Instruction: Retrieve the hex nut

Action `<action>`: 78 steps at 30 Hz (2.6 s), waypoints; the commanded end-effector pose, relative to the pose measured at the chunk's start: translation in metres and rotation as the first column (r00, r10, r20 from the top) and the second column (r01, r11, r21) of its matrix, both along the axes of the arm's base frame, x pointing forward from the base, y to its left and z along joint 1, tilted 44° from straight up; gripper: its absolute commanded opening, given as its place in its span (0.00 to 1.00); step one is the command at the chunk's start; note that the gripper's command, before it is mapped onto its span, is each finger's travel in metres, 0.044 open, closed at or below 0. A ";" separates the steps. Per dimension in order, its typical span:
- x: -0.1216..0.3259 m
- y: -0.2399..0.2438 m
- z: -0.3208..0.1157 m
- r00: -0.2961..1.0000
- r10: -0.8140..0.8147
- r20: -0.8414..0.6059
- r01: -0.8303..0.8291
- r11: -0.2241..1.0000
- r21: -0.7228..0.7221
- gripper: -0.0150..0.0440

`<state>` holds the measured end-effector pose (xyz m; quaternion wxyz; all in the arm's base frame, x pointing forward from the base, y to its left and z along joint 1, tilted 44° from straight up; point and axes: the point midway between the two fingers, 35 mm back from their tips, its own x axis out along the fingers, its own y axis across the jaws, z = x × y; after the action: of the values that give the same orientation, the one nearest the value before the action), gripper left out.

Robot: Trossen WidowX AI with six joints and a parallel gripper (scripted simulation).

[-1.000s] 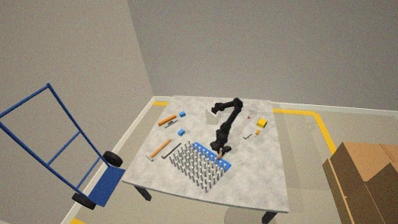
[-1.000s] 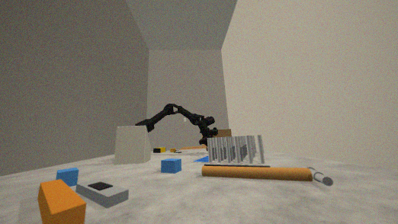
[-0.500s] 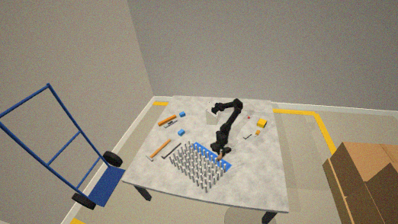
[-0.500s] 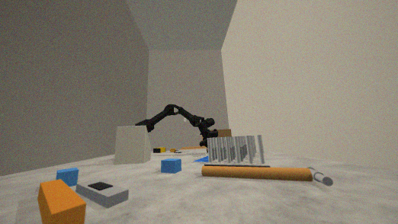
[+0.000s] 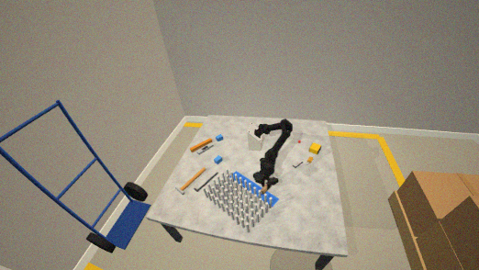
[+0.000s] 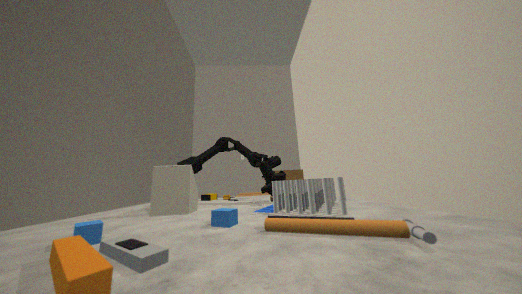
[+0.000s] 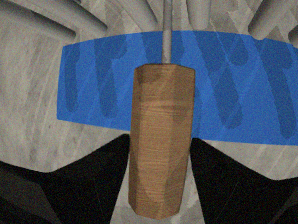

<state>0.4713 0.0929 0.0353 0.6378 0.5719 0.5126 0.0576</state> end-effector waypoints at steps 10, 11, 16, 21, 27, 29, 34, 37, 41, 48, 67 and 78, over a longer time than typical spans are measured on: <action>-0.008 0.004 0.003 1.000 -0.005 -0.003 0.005 1.000 0.000 0.25; -0.008 0.004 0.003 1.000 -0.005 -0.003 0.005 1.000 0.000 0.25; -0.011 0.006 0.005 1.000 -0.005 -0.003 0.005 1.000 0.000 0.25; -0.013 0.007 0.006 1.000 -0.005 -0.004 0.005 1.000 0.000 0.25; -0.017 0.009 0.007 1.000 -0.005 -0.004 0.005 1.000 0.000 0.25; -0.018 0.010 0.007 1.000 -0.005 -0.004 0.005 1.000 0.000 0.25; -0.020 0.011 0.008 1.000 -0.005 -0.004 0.005 1.000 0.000 0.25; -0.022 0.012 0.009 1.000 -0.005 -0.004 0.005 1.000 0.000 0.25; -0.024 0.013 0.010 1.000 -0.005 -0.004 0.005 1.000 0.000 0.25; -0.027 0.015 0.011 1.000 -0.005 -0.005 0.005 1.000 0.000 0.25; -0.038 0.021 0.016 1.000 -0.004 -0.005 0.004 1.000 0.000 0.25; -0.044 0.025 0.018 1.000 -0.004 -0.006 0.004 1.000 0.001 0.25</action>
<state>0.4310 0.1162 0.0518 0.6372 0.5718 0.5136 0.0569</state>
